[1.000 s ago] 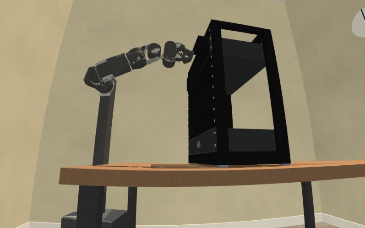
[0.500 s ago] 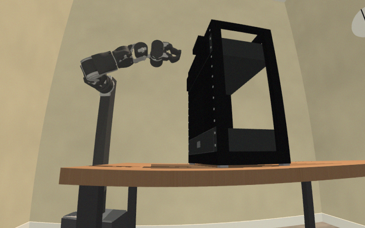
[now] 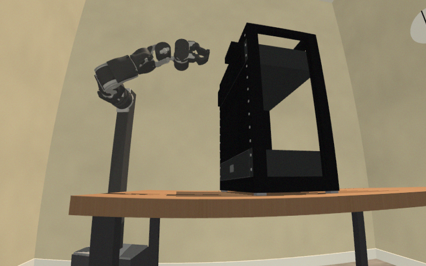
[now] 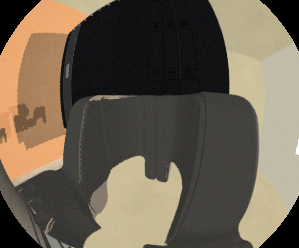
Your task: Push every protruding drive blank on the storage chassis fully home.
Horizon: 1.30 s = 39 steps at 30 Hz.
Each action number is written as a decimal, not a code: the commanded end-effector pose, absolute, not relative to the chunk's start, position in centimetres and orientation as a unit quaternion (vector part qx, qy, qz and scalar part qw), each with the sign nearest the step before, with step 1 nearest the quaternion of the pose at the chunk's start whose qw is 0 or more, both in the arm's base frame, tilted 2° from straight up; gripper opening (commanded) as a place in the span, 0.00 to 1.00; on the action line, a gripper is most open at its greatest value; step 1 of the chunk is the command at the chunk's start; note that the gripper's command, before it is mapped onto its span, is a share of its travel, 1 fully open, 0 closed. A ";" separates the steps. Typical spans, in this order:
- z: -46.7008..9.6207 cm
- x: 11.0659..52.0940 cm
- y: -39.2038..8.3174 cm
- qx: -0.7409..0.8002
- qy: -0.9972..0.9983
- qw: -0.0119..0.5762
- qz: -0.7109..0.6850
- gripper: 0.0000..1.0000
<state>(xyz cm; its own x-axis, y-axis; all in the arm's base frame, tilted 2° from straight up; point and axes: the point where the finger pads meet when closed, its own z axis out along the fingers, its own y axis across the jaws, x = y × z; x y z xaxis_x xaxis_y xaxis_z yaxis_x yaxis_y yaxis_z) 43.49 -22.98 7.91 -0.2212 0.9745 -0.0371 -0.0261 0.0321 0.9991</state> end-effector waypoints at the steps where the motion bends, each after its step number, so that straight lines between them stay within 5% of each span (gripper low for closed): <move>1: 7.4 43.6 -22.9 0.432 0.565 0.446 0.543 0.00; 22: 7.4 49.8 -21.4 0.432 0.564 0.447 0.543 0.00; 39: 7.5 49.9 -21.3 0.431 0.565 0.447 0.544 0.00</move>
